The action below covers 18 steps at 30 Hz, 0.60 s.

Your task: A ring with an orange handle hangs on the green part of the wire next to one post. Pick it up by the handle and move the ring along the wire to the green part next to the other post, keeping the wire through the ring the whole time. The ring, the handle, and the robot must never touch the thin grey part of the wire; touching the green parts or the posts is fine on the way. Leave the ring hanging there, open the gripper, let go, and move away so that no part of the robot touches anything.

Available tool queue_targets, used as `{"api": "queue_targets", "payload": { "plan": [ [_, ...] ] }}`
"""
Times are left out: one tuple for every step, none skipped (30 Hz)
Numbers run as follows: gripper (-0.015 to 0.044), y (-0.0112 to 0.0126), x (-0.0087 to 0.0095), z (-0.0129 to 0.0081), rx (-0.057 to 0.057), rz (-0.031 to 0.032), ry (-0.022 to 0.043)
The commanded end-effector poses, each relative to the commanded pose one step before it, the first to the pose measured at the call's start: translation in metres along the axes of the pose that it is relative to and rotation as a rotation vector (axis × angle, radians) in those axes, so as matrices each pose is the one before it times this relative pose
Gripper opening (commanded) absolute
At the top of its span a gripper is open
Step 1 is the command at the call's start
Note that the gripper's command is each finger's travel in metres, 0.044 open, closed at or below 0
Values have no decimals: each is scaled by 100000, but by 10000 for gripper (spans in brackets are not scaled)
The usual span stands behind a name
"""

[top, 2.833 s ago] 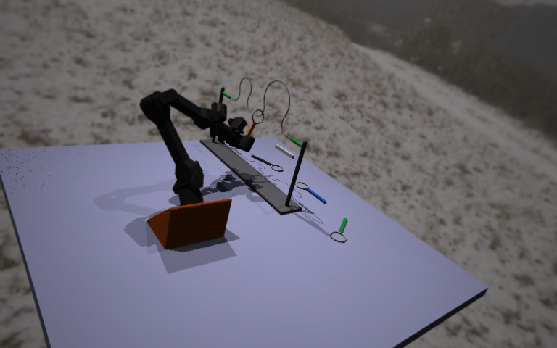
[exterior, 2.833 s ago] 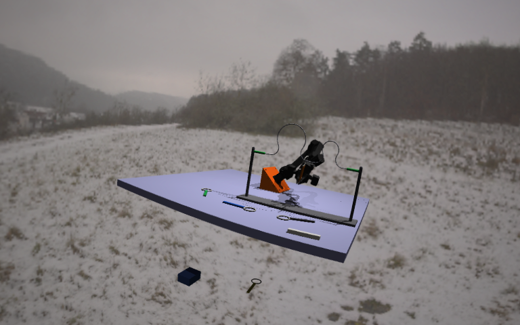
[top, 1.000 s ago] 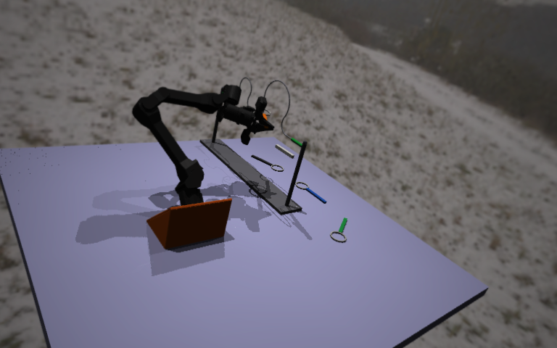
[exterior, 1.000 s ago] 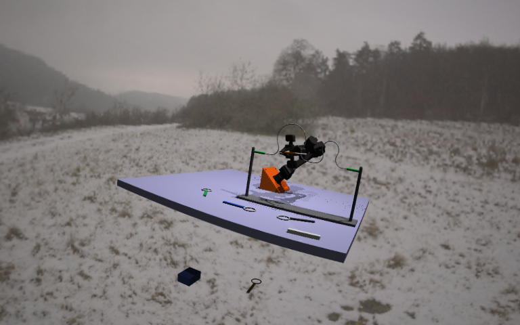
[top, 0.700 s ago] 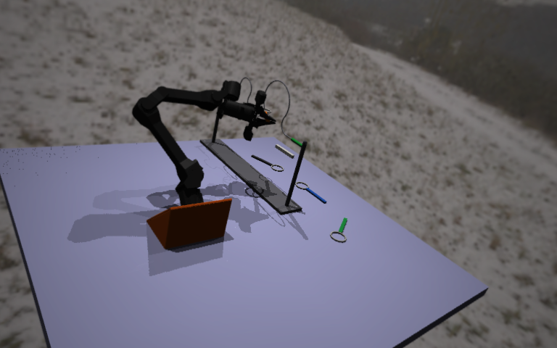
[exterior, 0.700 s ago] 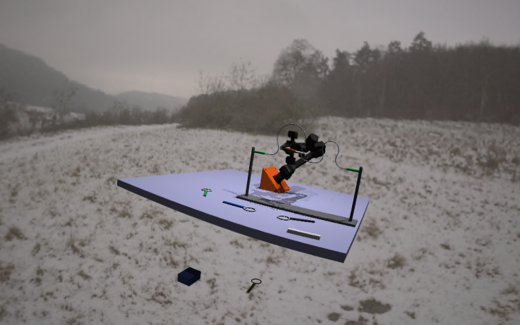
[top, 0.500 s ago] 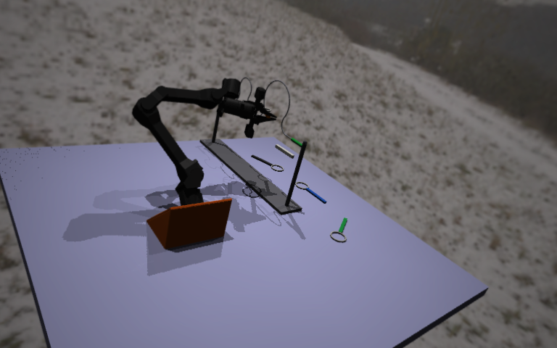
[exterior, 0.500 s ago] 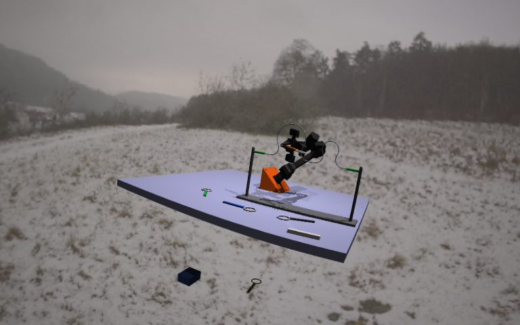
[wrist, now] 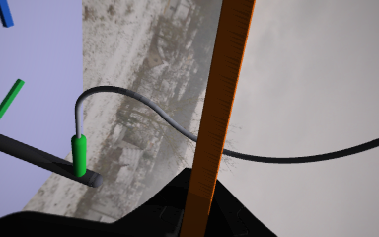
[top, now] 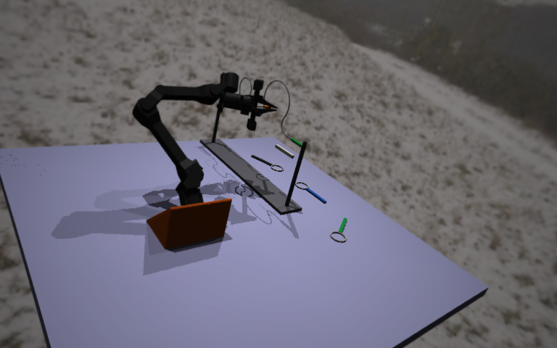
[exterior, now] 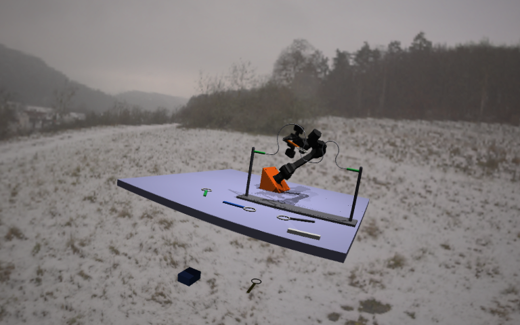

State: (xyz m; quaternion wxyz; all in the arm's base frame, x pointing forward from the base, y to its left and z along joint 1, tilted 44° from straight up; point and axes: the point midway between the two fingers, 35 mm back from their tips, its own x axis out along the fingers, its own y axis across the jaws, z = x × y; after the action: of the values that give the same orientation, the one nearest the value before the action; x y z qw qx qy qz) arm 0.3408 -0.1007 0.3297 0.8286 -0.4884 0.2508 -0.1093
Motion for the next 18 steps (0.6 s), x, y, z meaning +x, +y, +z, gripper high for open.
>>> {"api": "queue_targets", "payload": {
  "plan": [
    [-150, -1073, -141, 7, -2555, -2600, 856],
    [-150, -147, -25, 15, -410, -223, 54],
    [-150, -150, -26, 15, -415, -225, 55],
    [-150, -144, -25, 14, -356, -193, 48],
    [-150, -104, -17, 10, -61, -31, 12],
    [-150, -91, -15, 9, 34, 21, 0],
    [-150, -87, -15, 8, 66, 38, -4],
    [-150, -86, -14, 8, 77, 45, -5],
    [-150, -78, -13, 8, 132, 75, -11],
    [-150, -46, -7, 4, 352, 196, -39],
    [-150, -38, -6, 4, 451, 251, -51],
    [-150, -35, -5, 4, 484, 269, -55],
    [-150, -33, -5, 4, 491, 273, -56],
    [-150, -27, -4, 4, 525, 292, -60],
    [-150, -6, 0, 1, 672, 373, -78],
    [-150, 2, 1, 0, 758, 420, -88],
    [-150, 4, 1, 1, 780, 432, -91],
    [-150, 6, 1, 1, 783, 432, -91]
  ]
}}
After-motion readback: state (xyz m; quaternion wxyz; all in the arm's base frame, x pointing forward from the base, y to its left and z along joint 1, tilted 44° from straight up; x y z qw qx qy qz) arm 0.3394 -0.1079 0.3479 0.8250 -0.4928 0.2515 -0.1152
